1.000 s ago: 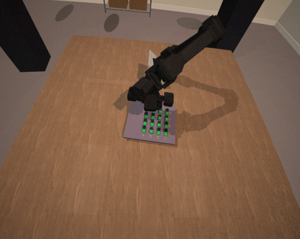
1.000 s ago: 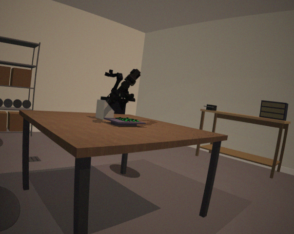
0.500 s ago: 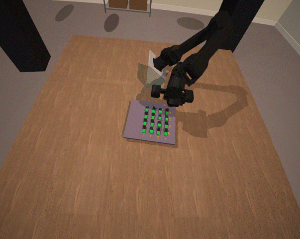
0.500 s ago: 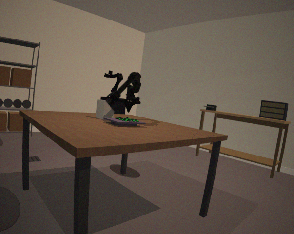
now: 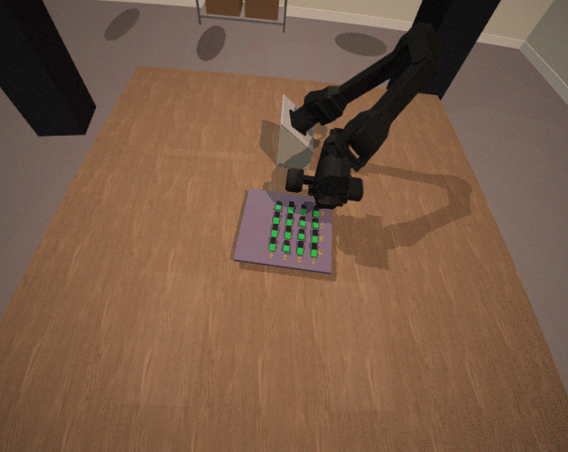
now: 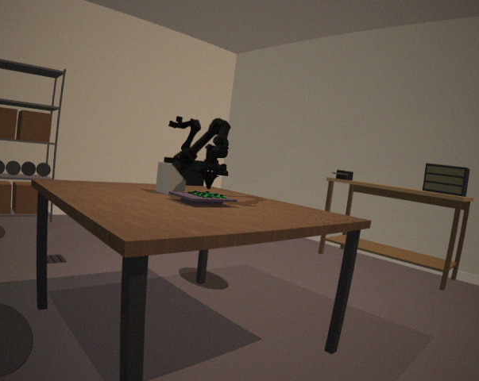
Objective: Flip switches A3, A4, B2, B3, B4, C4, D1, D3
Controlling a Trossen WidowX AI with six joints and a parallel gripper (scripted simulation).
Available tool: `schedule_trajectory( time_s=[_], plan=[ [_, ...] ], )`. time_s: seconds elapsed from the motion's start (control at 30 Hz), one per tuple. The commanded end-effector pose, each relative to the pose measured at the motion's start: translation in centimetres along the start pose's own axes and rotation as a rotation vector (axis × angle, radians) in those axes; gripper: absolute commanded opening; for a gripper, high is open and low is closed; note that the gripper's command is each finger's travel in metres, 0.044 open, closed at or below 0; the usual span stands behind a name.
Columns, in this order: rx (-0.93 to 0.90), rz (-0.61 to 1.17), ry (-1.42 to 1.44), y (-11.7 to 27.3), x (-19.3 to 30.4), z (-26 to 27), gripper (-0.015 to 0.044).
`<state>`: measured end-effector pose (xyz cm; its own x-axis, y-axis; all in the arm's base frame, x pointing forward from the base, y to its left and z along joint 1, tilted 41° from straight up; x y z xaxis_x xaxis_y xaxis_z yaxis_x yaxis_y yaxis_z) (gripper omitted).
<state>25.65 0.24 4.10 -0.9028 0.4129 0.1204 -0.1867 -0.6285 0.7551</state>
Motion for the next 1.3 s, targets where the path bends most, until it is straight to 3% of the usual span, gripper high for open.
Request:
schedule_trajectory(
  time_s=[0.0,1.27],
  plan=[
    [-0.003,0.006,-0.007,-0.61,0.14,-0.02,0.0000],
    [-0.003,0.006,-0.007,-1.26,0.17,-0.02,0.0000]
  ],
)
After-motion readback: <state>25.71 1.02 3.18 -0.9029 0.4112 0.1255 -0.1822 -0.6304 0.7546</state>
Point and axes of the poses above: the point midway between the two fingers, 35 mm back from their tips, its own y axis back along the fingers, its own z axis across the jaws, x = y × z, the point moved 2 cm from there along y, back along the fingers, and after that the axes turned 11 degrees about -y, right-handed, at the moved point
